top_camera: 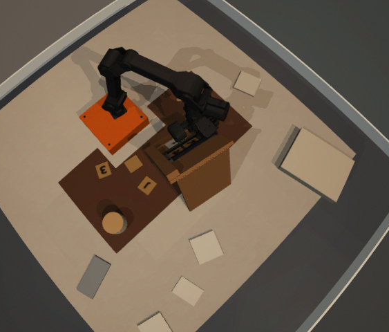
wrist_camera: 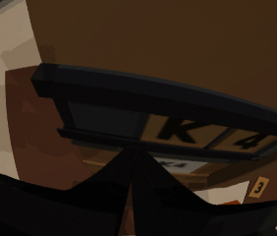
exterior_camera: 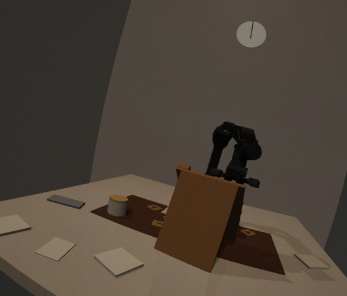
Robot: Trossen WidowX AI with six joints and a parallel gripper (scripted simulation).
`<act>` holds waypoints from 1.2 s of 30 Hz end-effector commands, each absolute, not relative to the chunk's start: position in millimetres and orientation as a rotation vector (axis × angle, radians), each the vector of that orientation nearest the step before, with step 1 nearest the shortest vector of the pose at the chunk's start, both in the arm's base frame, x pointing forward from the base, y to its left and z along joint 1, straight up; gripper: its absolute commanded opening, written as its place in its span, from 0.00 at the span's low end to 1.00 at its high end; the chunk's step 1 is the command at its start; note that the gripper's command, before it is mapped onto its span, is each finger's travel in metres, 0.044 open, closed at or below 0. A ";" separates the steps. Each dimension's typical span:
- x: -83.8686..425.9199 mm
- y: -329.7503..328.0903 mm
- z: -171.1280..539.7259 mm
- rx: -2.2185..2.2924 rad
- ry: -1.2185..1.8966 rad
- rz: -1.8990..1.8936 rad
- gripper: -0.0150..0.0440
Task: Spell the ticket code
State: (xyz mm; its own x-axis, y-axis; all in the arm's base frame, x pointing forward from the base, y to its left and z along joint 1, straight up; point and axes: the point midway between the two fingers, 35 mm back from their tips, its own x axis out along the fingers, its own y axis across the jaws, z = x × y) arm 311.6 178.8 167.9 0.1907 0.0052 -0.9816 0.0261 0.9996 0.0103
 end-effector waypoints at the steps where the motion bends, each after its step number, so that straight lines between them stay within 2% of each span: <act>1: 313.6 179.9 166.8 0.028 1.379 -0.009 0.25; 36: 327.8 180.7 157.0 0.028 1.377 -0.009 0.25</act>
State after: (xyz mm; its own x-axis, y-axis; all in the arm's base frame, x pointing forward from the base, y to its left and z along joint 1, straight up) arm 326.2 179.8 157.9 0.1921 0.0052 -0.9814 0.0261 0.9996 0.0104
